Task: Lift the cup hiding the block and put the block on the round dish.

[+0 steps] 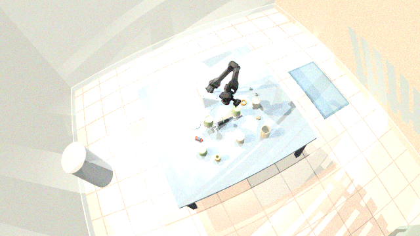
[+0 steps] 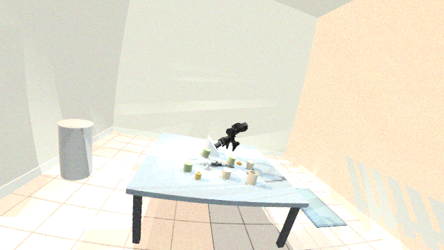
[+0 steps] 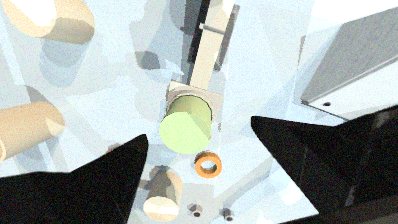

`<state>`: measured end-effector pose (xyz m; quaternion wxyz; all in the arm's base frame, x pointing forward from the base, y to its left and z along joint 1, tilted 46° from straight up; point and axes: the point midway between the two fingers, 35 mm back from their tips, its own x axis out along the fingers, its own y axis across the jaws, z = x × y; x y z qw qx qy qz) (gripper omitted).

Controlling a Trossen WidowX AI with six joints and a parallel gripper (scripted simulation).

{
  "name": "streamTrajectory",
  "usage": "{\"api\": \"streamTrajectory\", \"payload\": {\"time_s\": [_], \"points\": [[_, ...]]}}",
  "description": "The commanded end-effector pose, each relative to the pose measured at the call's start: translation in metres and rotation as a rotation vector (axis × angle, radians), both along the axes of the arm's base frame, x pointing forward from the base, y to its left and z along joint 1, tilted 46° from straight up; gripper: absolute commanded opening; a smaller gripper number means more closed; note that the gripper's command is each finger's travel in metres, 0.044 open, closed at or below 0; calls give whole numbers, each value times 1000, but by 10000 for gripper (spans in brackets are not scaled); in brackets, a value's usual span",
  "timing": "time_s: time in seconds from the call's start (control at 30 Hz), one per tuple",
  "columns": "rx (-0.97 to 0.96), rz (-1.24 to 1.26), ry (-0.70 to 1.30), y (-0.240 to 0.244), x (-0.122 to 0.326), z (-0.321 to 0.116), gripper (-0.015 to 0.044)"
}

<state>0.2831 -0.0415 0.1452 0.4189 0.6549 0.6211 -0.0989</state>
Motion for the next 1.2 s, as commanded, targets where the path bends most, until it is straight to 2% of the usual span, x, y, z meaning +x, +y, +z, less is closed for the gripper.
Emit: {"api": "streamTrajectory", "payload": {"time_s": [0.0, 0.33, 1.17], "points": [[8, -35, 101, 10, 5, 2, 440], [12, -167, 384, 44, 18, 9, 440], [11, -170, 388, 69, 22, -15, 440]]}}
